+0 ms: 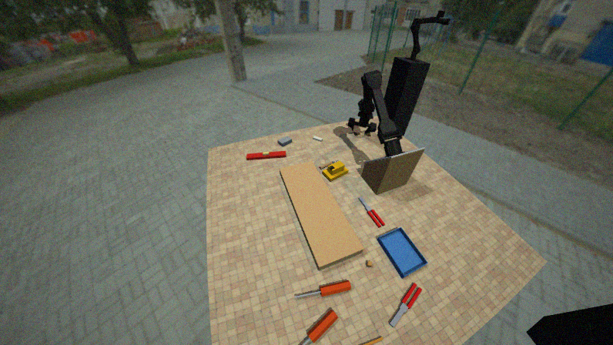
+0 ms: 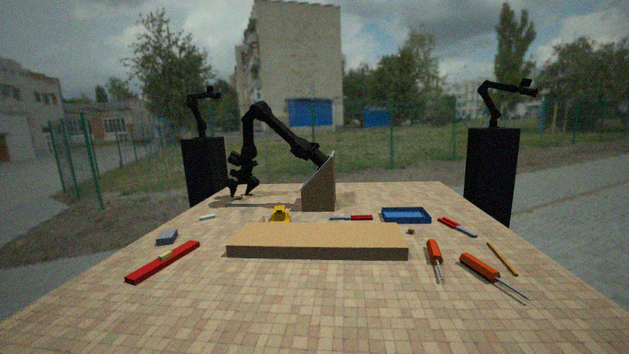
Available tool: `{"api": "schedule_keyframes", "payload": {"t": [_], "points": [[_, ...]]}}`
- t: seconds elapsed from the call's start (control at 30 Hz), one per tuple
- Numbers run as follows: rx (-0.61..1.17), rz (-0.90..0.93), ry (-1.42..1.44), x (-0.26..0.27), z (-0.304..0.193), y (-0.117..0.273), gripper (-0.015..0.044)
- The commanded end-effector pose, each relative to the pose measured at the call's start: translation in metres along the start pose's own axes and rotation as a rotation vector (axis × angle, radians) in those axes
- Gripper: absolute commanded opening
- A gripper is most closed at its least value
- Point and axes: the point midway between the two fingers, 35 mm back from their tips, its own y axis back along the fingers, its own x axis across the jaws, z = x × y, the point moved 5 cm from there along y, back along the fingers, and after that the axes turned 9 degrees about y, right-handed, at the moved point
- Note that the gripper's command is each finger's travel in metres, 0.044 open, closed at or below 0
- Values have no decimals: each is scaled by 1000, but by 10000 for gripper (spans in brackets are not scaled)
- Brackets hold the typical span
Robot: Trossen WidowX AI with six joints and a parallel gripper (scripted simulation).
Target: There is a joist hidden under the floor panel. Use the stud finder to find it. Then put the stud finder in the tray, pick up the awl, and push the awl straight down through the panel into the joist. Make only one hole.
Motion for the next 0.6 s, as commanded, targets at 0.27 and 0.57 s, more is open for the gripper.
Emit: {"api": "schedule_keyframes", "payload": {"t": [0.27, 0.57], "points": [[73, 180, 313, 101, -38, 15, 440], [176, 333, 716, 171, -115, 49, 440]]}}
